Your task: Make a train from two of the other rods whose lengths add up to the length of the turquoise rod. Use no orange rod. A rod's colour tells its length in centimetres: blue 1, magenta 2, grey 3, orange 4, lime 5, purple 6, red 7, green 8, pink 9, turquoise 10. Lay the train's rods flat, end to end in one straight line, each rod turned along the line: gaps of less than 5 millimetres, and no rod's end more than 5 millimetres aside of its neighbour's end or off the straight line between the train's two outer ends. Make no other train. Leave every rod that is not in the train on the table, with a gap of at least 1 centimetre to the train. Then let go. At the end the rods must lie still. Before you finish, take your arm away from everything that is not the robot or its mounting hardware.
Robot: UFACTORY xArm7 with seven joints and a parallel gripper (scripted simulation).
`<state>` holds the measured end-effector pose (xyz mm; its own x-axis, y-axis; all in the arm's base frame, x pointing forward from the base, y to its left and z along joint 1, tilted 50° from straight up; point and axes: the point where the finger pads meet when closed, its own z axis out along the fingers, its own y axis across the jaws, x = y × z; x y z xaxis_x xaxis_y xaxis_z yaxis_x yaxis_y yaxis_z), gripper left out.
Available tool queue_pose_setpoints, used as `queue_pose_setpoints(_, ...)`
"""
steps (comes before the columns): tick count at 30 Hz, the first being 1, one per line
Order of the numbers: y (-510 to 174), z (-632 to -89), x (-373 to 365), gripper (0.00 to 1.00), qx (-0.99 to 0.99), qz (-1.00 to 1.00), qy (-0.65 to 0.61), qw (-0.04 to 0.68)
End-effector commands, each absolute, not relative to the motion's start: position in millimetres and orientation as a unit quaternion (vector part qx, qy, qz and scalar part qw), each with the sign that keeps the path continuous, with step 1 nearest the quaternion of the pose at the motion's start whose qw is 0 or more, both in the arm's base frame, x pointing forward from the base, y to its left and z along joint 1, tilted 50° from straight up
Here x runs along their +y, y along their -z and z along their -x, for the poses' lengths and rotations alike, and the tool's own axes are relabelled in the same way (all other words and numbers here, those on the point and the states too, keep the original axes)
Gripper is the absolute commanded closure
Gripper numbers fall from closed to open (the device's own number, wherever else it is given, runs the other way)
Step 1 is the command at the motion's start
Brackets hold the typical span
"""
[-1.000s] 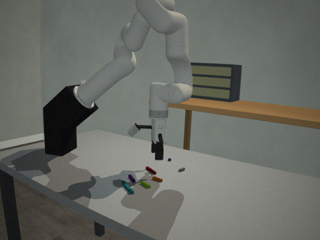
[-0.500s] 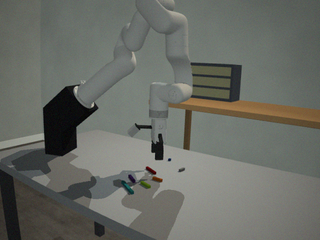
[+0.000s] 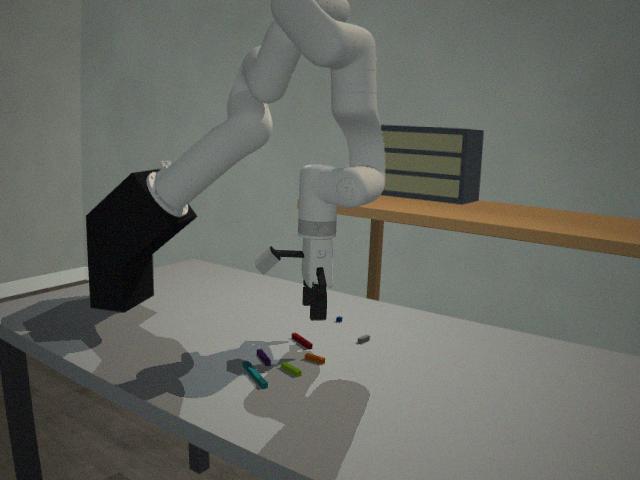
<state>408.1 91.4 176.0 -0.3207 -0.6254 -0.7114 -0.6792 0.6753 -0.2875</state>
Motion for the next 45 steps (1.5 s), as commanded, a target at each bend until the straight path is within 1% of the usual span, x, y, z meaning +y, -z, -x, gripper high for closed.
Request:
queue_pose_setpoints(1, -176, -409, 88, 0.0, 0.804, 0.417, -0.022, 0.424)
queue_pose_setpoints(19, -165, -423, 50, 0.0, 0.636, 0.642, 0.122, 0.411)
queue_pose_setpoints(21, -165, -423, 50, 0.0, 0.636, 0.642, 0.122, 0.411)
queue_pose_setpoints(22, -164, -424, 45, 0.0, 0.602, 0.674, 0.144, 0.404)
queue_pose_setpoints(36, -159, -429, 26, 0.0, 0.426, 0.798, 0.229, 0.361)
queue_pose_setpoints(38, -159, -429, 26, 0.0, 0.426, 0.798, 0.229, 0.361)
queue_pose_setpoints(39, -158, -430, 22, 0.0, 0.384, 0.819, 0.244, 0.349)
queue_pose_setpoints(45, -155, -430, 17, 0.0, 0.303, 0.854, 0.27, 0.325)
